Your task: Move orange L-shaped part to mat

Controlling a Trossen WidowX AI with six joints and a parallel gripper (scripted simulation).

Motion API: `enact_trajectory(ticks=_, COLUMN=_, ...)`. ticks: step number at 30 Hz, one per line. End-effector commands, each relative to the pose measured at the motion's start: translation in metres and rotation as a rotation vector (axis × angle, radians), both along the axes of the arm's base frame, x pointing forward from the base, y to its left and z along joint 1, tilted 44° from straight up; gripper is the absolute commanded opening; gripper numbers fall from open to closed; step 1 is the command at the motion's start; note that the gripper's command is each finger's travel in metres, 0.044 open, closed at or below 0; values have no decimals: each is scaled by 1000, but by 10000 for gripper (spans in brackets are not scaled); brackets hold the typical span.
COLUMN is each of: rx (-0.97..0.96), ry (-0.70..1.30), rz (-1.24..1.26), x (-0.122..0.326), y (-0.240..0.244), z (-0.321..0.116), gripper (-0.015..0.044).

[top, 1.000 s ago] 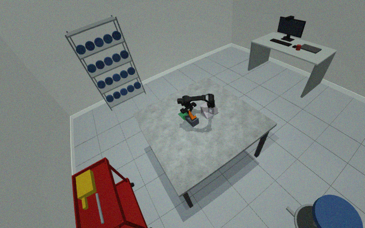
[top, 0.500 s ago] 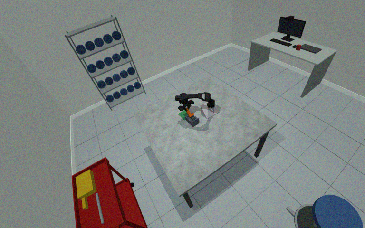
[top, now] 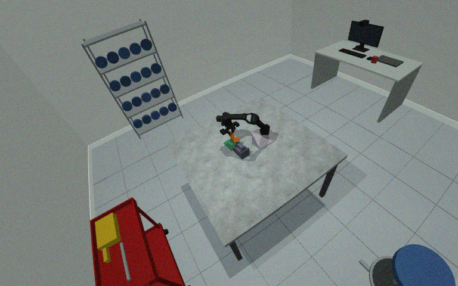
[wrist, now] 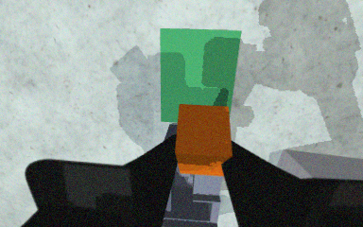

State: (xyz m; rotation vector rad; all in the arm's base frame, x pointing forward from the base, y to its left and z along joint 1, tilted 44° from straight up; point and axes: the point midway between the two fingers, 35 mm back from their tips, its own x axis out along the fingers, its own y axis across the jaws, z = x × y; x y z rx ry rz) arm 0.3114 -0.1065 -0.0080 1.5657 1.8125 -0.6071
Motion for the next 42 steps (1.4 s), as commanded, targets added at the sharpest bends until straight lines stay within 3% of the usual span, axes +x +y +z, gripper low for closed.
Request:
enact_trajectory(ticks=1, rx=-4, ry=-5, rz=3, x=3, y=-14, z=-12, gripper=0)
enact_trajectory(ticks=11, rx=-6, ry=-6, rz=4, x=6, y=-34, z=-31, gripper=0)
enact_trajectory(ticks=42, rx=-4, ry=-6, rz=3, x=3, y=-3, z=-65, gripper=0)
